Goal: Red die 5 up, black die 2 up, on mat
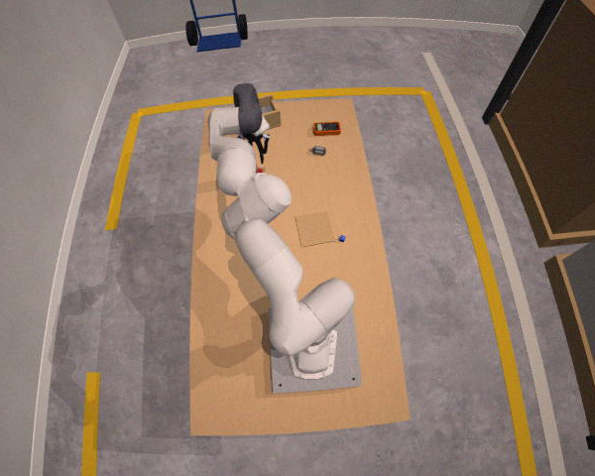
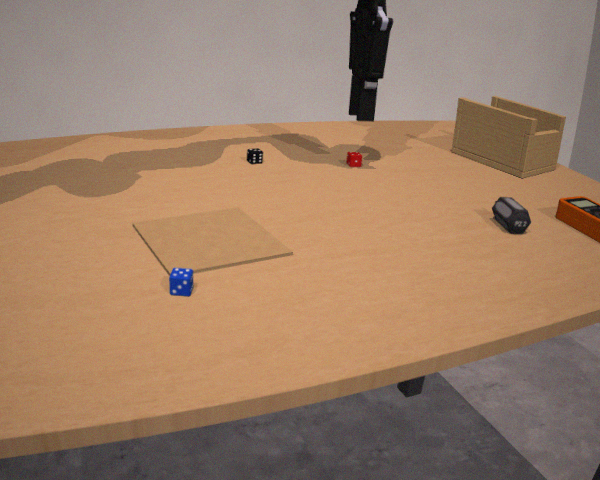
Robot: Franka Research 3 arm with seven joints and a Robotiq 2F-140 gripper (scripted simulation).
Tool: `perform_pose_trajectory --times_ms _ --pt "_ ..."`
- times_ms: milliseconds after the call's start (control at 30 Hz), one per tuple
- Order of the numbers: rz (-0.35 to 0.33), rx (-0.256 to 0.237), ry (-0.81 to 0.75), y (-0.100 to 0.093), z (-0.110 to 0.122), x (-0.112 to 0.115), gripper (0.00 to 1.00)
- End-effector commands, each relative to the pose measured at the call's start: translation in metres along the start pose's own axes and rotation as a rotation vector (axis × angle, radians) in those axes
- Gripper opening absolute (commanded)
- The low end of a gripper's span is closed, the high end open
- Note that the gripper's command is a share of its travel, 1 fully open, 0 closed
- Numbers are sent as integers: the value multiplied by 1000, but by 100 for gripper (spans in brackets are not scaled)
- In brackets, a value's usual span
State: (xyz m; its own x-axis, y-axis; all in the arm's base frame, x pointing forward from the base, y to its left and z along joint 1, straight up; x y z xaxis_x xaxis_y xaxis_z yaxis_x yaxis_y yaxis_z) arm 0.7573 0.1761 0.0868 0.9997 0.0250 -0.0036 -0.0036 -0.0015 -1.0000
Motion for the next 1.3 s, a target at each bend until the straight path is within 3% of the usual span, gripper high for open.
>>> perform_pose_trajectory --times_ms 0,600,1267 --pt "2 1 12 0 0 0 29" --pt "2 1 12 4 0 0 29" --pt "2 1 12 30 0 0 29"
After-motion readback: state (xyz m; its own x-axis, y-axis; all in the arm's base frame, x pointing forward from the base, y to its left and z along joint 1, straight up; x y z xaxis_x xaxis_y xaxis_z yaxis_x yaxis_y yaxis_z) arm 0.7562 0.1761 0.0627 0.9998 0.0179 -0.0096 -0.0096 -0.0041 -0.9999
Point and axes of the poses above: the point where the finger pads meet when closed, its own y axis out along the fingers, its own z axis across the jaws, x = y × z, the point moved 4 cm from there along -y, back along the fingers, and after that the axes turned 11 degrees about -y, right-handed, at the moved point
